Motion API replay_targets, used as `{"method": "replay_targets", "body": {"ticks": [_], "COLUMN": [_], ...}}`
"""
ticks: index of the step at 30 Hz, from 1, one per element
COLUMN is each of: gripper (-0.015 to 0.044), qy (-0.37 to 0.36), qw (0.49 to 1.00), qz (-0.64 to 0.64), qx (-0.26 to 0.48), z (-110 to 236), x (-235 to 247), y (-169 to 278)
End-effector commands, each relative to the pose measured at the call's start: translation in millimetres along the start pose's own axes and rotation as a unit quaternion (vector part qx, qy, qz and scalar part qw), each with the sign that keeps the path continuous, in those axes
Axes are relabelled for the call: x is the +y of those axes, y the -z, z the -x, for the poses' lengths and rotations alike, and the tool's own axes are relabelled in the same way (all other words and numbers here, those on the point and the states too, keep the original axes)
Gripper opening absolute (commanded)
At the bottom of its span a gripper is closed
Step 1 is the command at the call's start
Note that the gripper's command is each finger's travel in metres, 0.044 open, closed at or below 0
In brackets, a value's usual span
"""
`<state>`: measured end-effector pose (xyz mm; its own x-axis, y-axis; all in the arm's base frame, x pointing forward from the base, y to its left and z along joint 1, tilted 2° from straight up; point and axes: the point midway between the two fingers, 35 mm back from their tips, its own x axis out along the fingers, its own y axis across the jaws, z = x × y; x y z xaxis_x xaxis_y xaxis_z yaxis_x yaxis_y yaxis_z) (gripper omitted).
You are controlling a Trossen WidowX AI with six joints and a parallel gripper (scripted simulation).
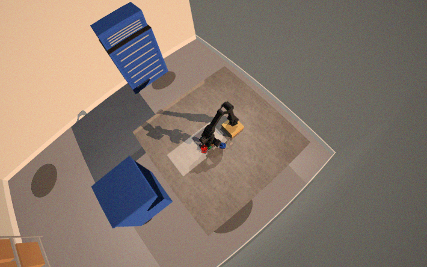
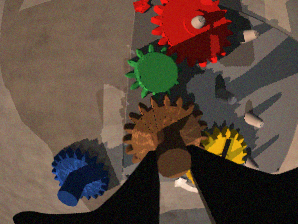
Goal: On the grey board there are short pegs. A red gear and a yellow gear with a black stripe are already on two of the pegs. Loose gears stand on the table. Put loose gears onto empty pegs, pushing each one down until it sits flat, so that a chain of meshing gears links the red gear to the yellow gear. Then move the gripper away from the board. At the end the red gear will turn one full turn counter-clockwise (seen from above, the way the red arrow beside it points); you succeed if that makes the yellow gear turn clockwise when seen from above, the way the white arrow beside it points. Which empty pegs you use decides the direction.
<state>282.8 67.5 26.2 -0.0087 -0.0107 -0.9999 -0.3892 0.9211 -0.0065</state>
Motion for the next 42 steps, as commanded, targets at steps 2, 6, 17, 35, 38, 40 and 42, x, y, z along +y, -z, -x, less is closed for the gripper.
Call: {"method": "replay_targets", "body": {"ticks": [2,6,17,35,38,40,42], "gripper": [0.0,0.0,0.0,0.0,0.0,0.0,0.0052], "qy": [0.0,0.0,0.0,0.0,0.0,0.0,0.0], "qw": [1.0,1.0,0.995,0.997,0.999,1.0,1.0], "qz": [-0.018,0.0,0.1,0.074,0.044,0.026,0.031], "qx": [0.0,0.0,0.0,0.0,0.0,0.0,0.0], "z": [-0.9,-0.9,-1.7,-6.4,-7.1,-7.7,-6.8], "x": [-0.7,-0.5,0.5,0.4,0.6,0.5,0.5], "y": [-0.1,-0.7,0.1,-0.7,-0.2,0.1,0.0]}}
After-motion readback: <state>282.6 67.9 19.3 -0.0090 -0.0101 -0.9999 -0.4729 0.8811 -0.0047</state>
